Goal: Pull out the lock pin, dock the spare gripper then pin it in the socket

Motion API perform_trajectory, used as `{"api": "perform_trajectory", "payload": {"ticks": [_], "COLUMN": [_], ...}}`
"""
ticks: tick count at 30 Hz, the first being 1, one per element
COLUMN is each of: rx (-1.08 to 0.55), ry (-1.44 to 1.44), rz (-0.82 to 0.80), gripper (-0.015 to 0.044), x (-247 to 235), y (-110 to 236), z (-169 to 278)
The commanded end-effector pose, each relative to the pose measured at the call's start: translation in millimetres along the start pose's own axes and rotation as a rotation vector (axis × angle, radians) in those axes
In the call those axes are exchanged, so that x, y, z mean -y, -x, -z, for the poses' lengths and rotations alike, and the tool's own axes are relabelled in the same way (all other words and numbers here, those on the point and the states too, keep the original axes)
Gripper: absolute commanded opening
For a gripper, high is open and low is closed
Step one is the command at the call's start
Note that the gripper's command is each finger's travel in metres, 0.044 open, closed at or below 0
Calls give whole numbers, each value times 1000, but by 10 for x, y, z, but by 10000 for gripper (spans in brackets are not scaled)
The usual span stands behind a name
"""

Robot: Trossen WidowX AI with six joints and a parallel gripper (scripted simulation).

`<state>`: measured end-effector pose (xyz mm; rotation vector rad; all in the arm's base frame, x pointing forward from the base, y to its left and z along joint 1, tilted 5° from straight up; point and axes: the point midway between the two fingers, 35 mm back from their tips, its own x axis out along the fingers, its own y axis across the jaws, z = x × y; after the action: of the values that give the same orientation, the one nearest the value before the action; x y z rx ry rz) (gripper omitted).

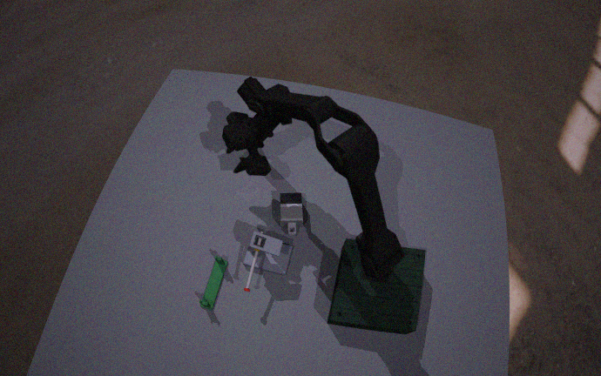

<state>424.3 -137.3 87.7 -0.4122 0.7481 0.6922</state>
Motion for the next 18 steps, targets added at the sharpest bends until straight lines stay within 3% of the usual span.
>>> {"api": "perform_trajectory", "payload": {"ticks": [1,9,18], "rx": [-95,-283,-476], "ry": [101,368,730], "rz": [-91,-246,-357], "gripper": [300,300,300], "x": [-457,-1520,-2643], "y": [-152,-214,101], "z": [-359,-967,-1235]}}
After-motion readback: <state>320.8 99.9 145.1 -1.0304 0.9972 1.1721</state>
